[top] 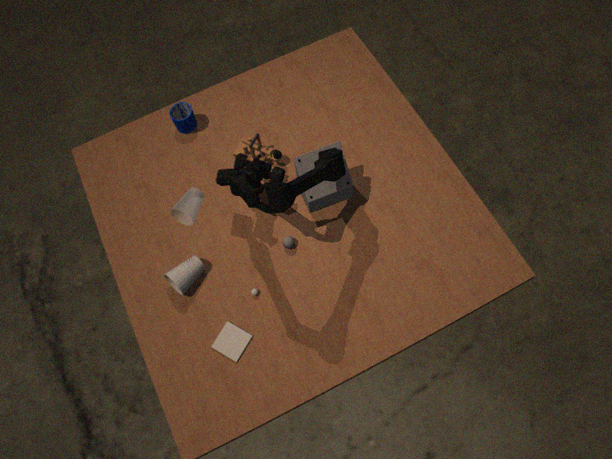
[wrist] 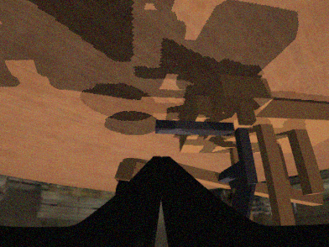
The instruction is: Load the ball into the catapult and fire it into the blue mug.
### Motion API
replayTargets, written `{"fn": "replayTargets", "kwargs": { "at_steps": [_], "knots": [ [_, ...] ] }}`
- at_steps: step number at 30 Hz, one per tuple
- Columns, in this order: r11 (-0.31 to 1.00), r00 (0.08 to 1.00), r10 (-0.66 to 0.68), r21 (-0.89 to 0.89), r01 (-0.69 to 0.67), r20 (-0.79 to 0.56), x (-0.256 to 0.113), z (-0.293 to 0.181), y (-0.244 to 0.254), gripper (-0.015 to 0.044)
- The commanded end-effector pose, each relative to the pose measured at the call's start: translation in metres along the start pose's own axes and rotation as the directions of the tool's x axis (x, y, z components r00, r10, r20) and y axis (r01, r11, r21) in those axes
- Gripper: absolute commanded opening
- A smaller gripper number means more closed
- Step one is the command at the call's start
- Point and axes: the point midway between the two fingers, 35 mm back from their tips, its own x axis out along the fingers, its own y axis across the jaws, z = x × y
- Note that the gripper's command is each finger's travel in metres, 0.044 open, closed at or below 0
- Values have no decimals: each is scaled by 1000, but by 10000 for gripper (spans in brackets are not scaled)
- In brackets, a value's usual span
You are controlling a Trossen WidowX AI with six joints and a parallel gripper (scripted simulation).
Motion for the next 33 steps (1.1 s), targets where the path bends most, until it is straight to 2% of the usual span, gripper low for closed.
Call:
{"fn": "replayTargets", "kwargs": {
  "at_steps": [1,15,19,21,27,30,31,33],
  "knots": [
    [1000,1000,5,1,-5,1,6,5,2,0],
    [1000,1000,10,0,-10,1,33,28,5,0],
    [1000,1000,9,0,-9,1,30,27,4,0],
    [1000,1000,5,0,-5,1,9,23,0,0],
    [1000,1000,-5,-1,5,1,-90,-13,-1,0],
    [1000,1000,-5,-1,5,1,-101,-18,1,0],
    [1000,1000,-24,14,23,19,-89,-9,-6,26],
    [998,999,-30,54,28,40,-90,-9,-14,79]
  ]
}}
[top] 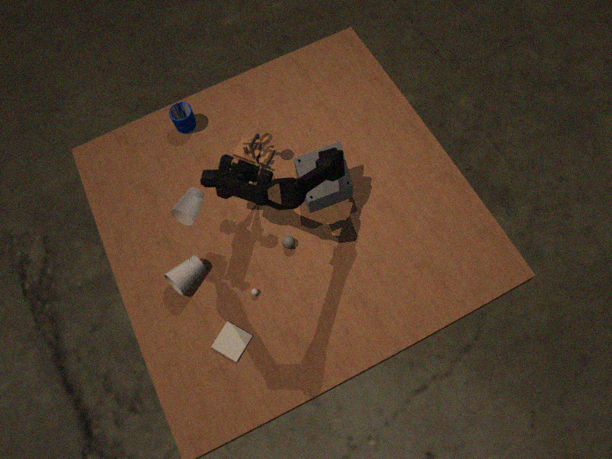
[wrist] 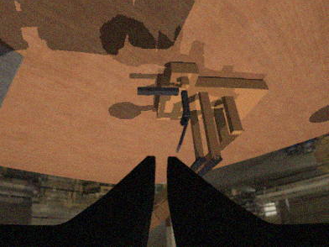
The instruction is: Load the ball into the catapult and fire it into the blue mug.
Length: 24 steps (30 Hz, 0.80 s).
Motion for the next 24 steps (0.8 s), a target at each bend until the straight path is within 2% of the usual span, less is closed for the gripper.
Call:
{"fn": "replayTargets", "kwargs": {
  "at_steps": [1,14,24],
  "knots": [
    [998,1000,19,64,-20,24,8,1,-8,105],
    [897,973,-65,440,-39,220,-2,-9,-84,440],
    [735,925,-166,668,-116,342,-8,-37,-142,440]
  ]
}}
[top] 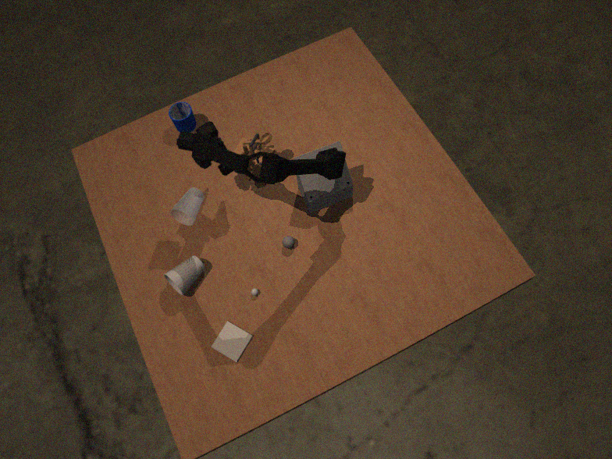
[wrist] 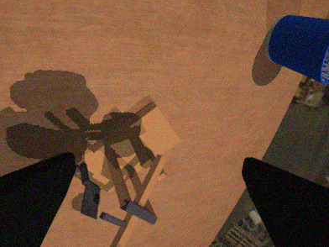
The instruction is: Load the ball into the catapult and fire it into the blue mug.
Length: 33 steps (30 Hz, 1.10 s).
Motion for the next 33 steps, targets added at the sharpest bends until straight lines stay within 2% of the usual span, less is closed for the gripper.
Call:
{"fn": "replayTargets", "kwargs": {
  "at_steps": [1,15,25,33],
  "knots": [
    [994,998,-1,113,-6,64,-1,4,-24,440],
    [890,969,-20,446,-94,246,-11,10,-95,440],
    [725,914,-77,652,-223,398,-20,2,-164,440],
    [561,854,-127,746,-359,505,-27,-12,-214,440]
  ]
}}
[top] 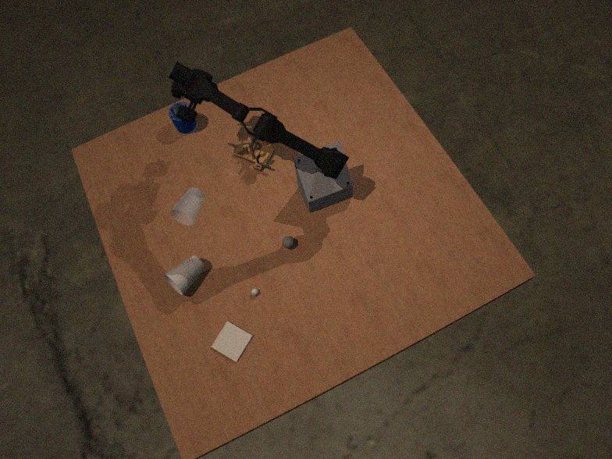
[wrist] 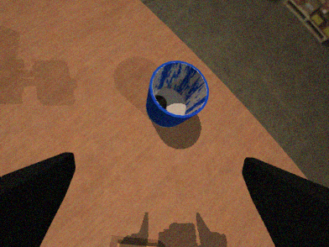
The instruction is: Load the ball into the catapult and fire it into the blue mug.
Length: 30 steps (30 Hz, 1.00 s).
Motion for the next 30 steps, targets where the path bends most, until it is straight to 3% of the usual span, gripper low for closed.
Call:
{"fn": "replayTargets", "kwargs": {
  "at_steps": [1,7,30],
  "knots": [
    [993,998,35,108,-40,49,-2,13,-18,440],
    [970,992,72,223,-95,108,-7,27,-37,440],
    [971,992,67,220,-90,109,-8,27,-39,440]
  ]
}}
